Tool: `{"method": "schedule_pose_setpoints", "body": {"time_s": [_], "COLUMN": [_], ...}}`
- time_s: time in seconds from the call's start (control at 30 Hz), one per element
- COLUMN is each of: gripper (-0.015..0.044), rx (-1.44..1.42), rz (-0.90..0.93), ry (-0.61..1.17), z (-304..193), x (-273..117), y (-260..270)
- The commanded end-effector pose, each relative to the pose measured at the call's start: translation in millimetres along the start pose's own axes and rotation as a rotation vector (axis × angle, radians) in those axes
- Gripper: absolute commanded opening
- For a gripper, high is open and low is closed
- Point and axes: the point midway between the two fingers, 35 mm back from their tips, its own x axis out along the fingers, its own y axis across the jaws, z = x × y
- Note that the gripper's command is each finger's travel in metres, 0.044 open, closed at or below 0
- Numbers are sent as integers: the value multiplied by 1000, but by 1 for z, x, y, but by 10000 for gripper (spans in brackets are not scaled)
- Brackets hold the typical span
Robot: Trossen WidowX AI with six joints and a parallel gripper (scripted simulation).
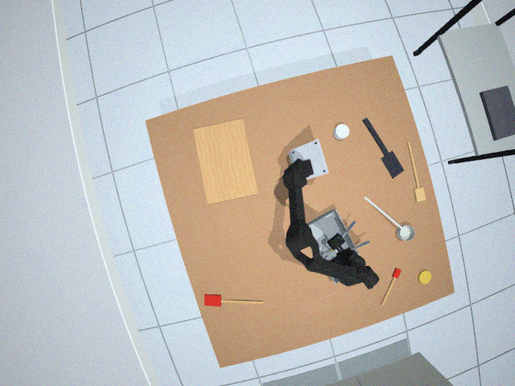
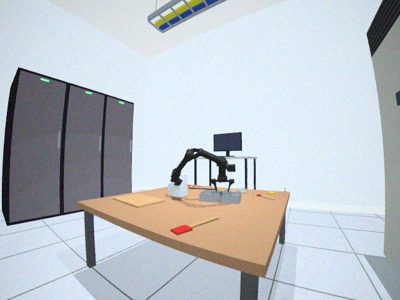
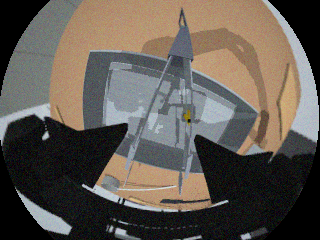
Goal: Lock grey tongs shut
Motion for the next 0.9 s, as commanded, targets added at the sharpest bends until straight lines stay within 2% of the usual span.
{"method": "schedule_pose_setpoints", "body": {"time_s": [0.0, 0.67, 0.77, 0.87], "gripper": [440, 440, 361, 341], "rx": [-4, -4, 1, 1], "rz": [-1, -3, -3, -3], "ry": [-7, -10, -4, -4], "z": [1, 2, 1, 1], "x": [7, 37, 34, 34], "y": [0, -4, -3, -3]}}
